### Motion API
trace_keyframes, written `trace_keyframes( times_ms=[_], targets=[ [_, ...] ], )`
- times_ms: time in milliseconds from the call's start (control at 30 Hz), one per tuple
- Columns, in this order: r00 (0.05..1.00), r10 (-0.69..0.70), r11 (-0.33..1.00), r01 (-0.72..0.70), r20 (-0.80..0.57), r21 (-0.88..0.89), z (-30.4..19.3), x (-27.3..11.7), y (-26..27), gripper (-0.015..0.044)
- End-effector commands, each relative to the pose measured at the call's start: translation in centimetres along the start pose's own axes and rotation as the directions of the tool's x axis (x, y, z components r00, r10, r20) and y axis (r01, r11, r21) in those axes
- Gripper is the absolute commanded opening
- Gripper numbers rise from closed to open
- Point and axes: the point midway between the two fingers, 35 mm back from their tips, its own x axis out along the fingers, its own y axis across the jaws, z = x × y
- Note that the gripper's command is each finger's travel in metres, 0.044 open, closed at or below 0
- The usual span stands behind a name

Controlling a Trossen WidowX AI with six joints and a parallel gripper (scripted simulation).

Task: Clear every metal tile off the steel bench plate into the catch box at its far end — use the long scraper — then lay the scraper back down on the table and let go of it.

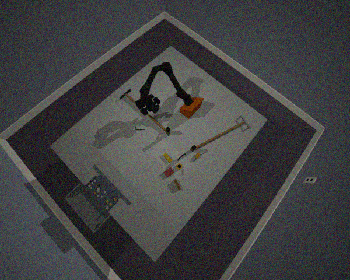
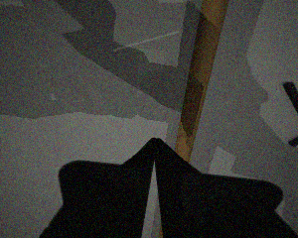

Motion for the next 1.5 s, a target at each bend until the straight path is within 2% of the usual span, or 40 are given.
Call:
trace_keyframes(
  times_ms=[0, 467, 1467],
  targets=[
    [1.000, -0.002, 1.000, 0.002, 0.003, -0.007, 0.0, 0.9, 0.1, 0.0000],
    [1.000, -0.002, 1.000, 0.002, -0.013, -0.020, -0.3, 4.1, 0.9, 0.0000],
    [1.000, -0.003, 1.000, 0.003, -0.013, -0.020, -0.7, 4.0, -1.8, 0.0000]
  ],
)
